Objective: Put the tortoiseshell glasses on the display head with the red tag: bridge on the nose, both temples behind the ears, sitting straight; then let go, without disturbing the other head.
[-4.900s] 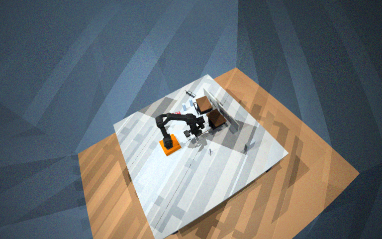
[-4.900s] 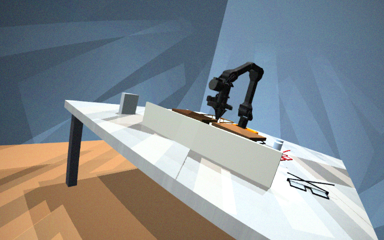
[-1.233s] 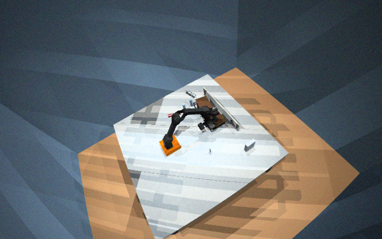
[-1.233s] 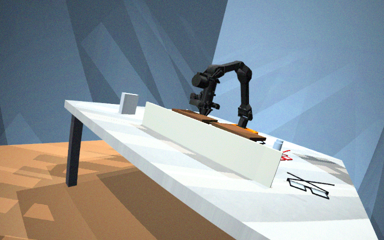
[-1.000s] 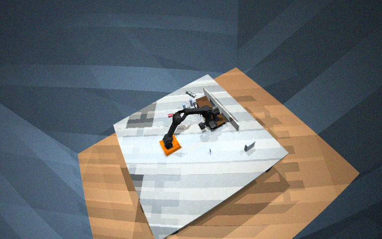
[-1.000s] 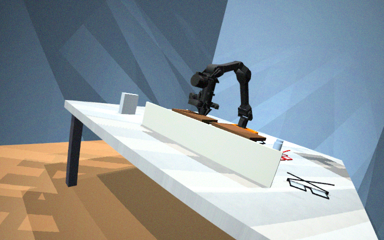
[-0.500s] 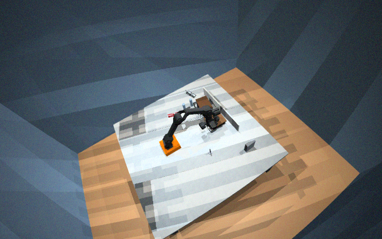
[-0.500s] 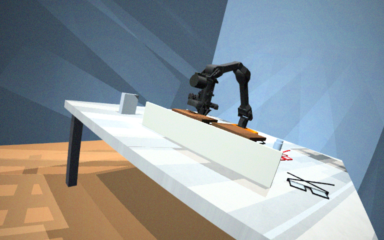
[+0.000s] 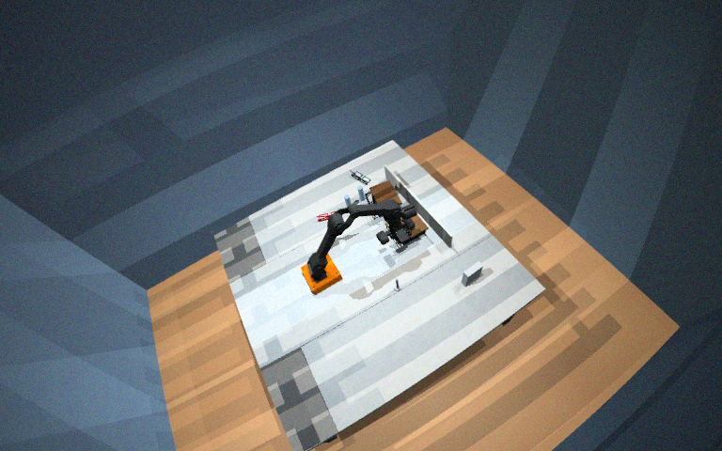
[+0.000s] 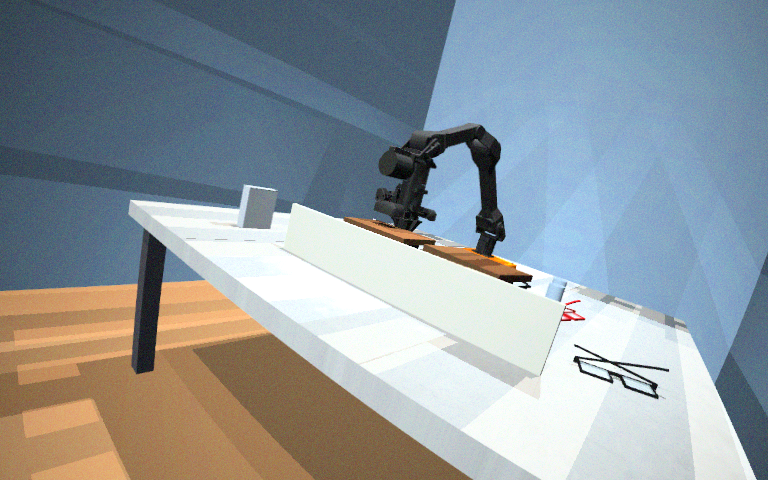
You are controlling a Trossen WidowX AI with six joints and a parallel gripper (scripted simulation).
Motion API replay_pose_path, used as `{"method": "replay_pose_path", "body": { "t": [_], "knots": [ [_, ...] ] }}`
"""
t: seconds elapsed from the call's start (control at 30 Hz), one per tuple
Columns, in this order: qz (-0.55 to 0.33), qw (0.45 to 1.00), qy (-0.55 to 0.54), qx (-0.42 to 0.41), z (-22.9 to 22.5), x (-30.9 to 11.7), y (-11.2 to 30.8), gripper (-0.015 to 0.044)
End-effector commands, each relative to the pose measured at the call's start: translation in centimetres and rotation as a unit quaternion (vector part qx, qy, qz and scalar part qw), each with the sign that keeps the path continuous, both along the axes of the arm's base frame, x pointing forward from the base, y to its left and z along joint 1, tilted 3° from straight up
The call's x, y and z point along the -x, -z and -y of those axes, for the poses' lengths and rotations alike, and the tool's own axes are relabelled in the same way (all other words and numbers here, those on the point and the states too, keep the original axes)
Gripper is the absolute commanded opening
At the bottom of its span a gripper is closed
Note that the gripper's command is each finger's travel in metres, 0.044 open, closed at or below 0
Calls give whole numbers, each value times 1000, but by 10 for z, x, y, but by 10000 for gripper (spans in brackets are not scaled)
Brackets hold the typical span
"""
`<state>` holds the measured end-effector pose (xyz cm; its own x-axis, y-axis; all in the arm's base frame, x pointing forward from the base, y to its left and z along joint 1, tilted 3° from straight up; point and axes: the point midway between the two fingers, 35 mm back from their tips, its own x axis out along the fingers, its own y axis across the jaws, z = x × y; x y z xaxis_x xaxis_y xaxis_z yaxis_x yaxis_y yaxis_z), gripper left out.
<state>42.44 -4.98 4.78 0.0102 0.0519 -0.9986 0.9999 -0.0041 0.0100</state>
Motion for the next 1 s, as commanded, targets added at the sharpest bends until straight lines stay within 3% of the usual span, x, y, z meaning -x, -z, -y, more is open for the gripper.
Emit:
{"method": "replay_pose_path", "body": {
  "t": [0.0,0.1,0.37,0.53,0.7,0.97],
  "knots": [
    [0,1000,0,0,0,0,0,26],
    [0,1000,0,0,0,0,0,105],
    [0,1000,0,0,0,0,0,107],
    [2,1000,2,0,1,2,-28,107],
    [2,1000,2,-1,1,3,-31,107],
    [1,1000,2,0,2,38,-37,107]
  ]
}}
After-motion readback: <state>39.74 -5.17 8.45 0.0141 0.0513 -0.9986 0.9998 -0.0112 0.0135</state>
